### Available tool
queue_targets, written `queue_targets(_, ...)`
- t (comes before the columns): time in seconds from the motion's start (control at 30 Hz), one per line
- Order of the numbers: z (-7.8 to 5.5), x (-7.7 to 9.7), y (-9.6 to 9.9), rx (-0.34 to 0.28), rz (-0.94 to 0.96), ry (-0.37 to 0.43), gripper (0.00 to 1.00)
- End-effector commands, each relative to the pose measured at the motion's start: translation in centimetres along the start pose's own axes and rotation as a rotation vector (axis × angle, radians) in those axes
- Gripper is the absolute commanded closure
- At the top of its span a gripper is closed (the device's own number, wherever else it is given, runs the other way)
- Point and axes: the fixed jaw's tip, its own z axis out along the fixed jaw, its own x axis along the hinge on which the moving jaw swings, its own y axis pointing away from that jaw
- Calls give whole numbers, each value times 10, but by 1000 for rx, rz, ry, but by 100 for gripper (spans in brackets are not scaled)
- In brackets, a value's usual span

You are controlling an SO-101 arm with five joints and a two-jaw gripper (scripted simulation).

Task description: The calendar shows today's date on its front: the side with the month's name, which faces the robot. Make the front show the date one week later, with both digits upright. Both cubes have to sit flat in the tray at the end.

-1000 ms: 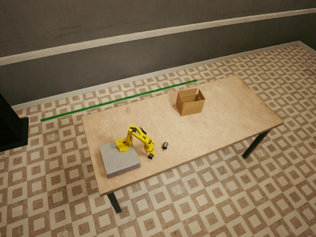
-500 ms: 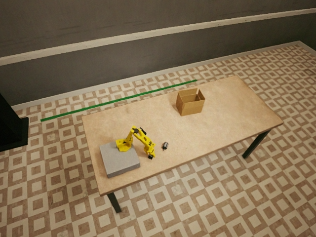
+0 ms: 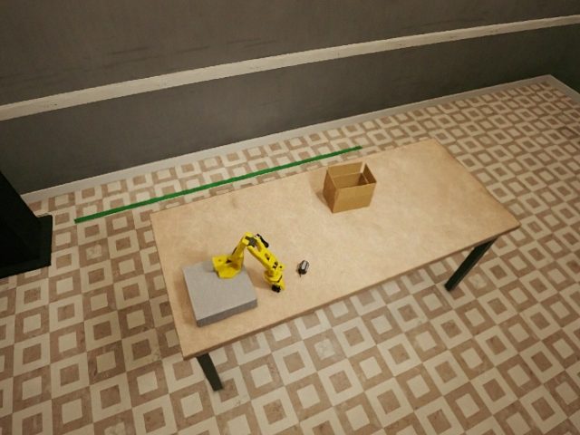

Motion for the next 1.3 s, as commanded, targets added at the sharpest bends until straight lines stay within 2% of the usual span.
queue_targets(0.0, 4, -1, 5, -20, 4, 2, 65)
queue_targets(0.7, 4, -1, 3, -20, 4, 2, 68)
queue_targets(1.27, 5, -1, -3, -20, 4, 2, 77)
